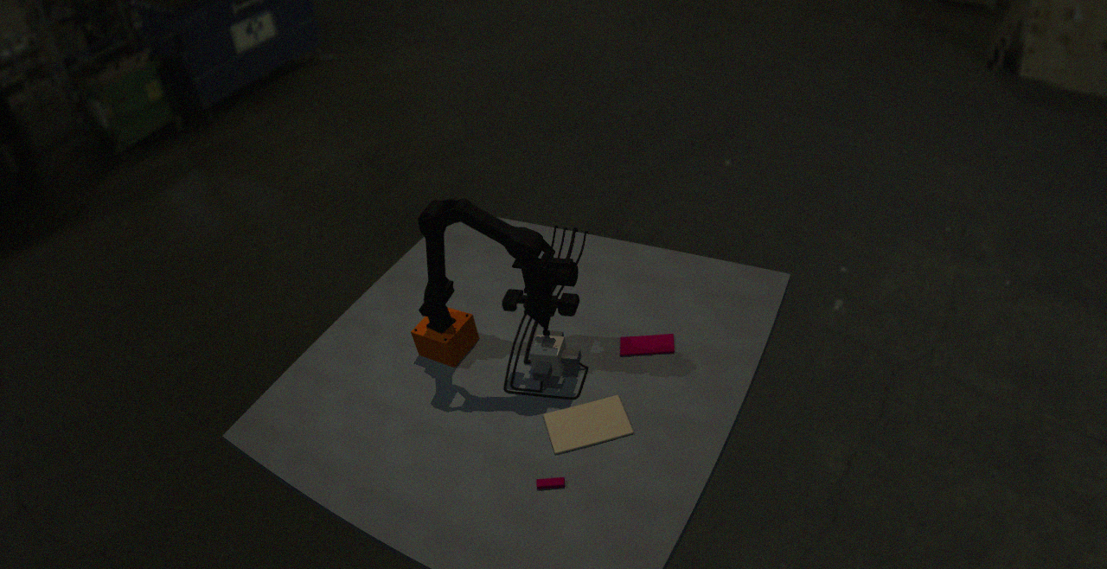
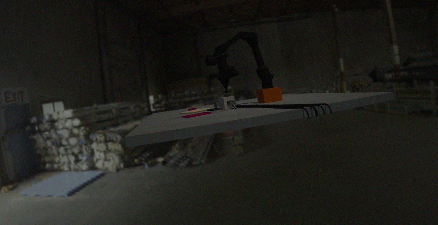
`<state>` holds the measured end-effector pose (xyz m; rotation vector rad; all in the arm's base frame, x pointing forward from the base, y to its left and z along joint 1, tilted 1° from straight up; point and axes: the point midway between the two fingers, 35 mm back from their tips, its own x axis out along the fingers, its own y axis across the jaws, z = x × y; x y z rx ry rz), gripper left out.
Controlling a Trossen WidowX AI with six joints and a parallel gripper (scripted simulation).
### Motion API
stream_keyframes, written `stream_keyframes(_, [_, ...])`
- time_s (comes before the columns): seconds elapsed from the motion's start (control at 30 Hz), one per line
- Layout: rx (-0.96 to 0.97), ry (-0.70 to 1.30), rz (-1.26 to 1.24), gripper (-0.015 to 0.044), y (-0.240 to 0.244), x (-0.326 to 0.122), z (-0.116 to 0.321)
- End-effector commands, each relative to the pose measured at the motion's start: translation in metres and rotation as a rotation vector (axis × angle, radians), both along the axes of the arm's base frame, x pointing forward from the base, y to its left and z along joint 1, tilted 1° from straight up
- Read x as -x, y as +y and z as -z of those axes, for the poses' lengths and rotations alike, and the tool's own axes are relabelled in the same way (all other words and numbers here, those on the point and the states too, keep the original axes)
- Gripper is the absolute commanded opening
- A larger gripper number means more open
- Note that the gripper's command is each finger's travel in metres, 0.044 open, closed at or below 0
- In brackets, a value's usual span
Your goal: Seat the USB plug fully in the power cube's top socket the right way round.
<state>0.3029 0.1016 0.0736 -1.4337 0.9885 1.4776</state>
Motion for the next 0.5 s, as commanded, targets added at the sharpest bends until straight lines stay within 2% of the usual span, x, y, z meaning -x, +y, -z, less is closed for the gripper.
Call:
stream_keyframes(0.0, [-0.007, 0.000, -0.007, 0.0000, 0.0009, -0.0002, 0.0008])
stream_keyframes(0.47, [-0.015, 0.003, -0.010, 0.0000, 0.0015, 0.0002, 0.0025])
